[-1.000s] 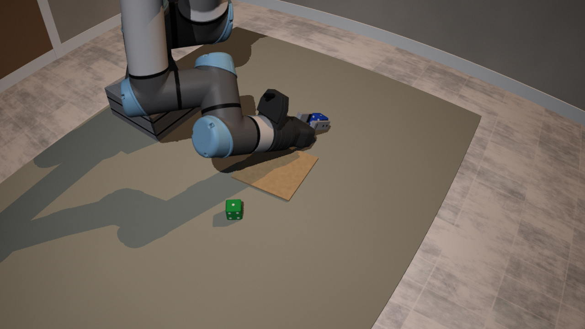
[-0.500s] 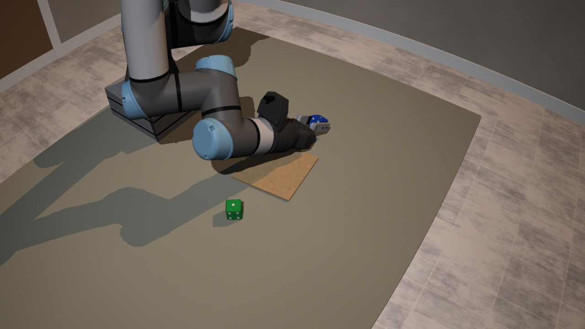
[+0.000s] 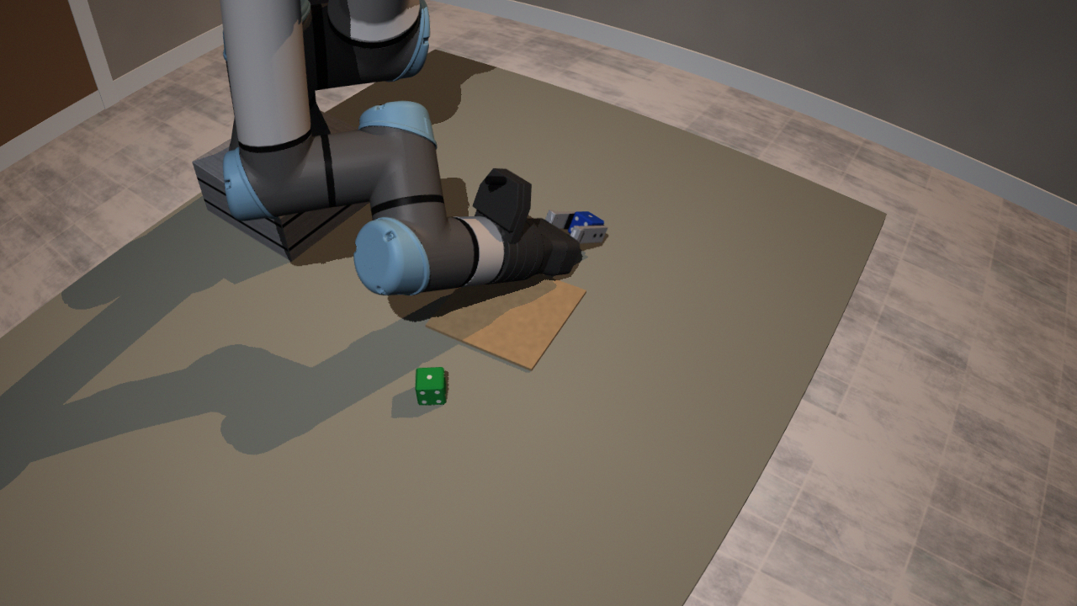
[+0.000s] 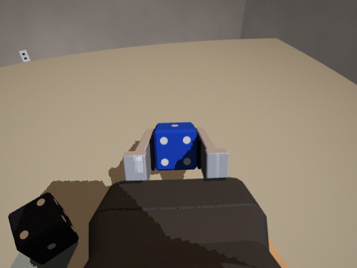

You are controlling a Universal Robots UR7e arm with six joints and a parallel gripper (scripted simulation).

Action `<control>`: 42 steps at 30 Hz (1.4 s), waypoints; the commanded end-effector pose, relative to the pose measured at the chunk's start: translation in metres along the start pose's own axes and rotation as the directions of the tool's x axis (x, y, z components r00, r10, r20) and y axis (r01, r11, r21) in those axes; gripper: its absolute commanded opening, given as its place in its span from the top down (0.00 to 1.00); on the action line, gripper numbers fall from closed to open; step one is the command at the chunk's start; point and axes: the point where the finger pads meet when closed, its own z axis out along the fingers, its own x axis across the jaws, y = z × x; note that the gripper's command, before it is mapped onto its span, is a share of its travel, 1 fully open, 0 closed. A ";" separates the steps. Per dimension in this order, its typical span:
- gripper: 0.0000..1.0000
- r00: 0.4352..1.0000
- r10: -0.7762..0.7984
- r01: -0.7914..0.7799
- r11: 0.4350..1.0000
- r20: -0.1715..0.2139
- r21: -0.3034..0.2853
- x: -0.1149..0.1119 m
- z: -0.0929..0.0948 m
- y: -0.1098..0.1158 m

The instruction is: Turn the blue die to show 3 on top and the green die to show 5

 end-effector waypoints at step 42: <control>0.43 1.000 -0.001 0.001 1.000 -0.001 0.000 0.000 0.005 0.009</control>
